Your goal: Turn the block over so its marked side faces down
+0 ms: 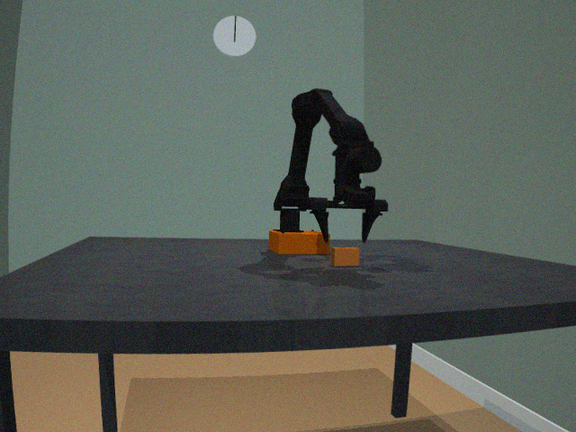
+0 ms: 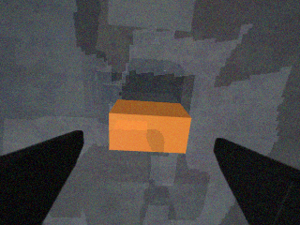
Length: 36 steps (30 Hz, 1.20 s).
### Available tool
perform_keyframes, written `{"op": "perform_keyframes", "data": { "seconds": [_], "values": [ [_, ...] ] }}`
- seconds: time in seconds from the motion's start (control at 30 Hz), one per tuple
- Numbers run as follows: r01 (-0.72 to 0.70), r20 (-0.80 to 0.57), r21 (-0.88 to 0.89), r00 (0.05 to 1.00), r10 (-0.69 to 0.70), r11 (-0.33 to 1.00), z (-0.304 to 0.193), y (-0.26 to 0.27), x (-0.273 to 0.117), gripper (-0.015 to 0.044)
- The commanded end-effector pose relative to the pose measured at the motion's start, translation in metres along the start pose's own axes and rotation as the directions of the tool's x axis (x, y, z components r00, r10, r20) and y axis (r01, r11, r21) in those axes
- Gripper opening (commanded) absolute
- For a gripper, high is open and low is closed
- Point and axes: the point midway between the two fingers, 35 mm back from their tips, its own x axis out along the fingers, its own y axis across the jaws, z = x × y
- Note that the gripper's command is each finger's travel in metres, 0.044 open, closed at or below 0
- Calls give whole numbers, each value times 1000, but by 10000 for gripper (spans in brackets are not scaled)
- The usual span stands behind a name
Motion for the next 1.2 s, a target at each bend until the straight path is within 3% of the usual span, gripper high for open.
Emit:
{"op": "perform_keyframes", "data": {
  "seconds": [0.0, 0.5, 0.7, 1.17],
  "values": [
    [-4, -6, -5, 1000, 3, 1000, -1, 0, 8, 440],
    [-3, -6, -5, 1000, 3, 1000, -2, 0, 30, 440],
    [-3, -6, -5, 1000, 3, 1000, -2, 0, 30, 282],
    [-3, -6, -5, 1000, 3, 1000, -2, 0, 30, 189]
  ]
}}
